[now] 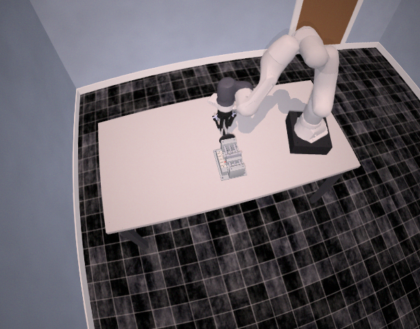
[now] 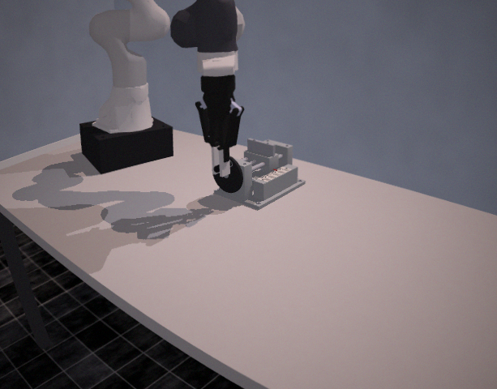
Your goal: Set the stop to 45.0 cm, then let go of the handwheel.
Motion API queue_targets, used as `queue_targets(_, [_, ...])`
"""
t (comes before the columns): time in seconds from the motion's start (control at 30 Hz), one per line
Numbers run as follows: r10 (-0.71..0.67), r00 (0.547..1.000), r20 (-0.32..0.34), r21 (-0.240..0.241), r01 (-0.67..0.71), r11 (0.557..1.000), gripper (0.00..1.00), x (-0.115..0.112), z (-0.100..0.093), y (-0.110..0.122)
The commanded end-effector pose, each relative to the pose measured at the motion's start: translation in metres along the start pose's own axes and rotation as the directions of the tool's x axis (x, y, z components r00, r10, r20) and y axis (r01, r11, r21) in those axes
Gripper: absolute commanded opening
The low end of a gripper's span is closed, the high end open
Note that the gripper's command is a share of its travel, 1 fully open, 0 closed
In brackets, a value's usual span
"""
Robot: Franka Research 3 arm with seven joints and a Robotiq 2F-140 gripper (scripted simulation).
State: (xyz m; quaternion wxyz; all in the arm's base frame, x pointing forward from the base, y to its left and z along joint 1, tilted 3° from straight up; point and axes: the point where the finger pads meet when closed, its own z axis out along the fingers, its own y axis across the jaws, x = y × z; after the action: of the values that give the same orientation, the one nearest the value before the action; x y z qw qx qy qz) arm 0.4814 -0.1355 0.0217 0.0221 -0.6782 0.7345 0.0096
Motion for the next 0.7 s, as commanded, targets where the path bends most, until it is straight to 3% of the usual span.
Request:
queue_targets(0.0, [0.007, 1.0, -0.002, -0.004, -0.007, 1.0, 0.04, 0.0, 0.005, -0.006])
queue_targets(0.3, [0.007, 1.0, -0.002, -0.004, -0.007, 1.0, 0.04, 0.0, 0.017, -0.016])
queue_targets(0.67, [0.007, 1.0, -0.002, -0.004, -0.007, 1.0, 0.04, 0.0, 0.048, -0.016])
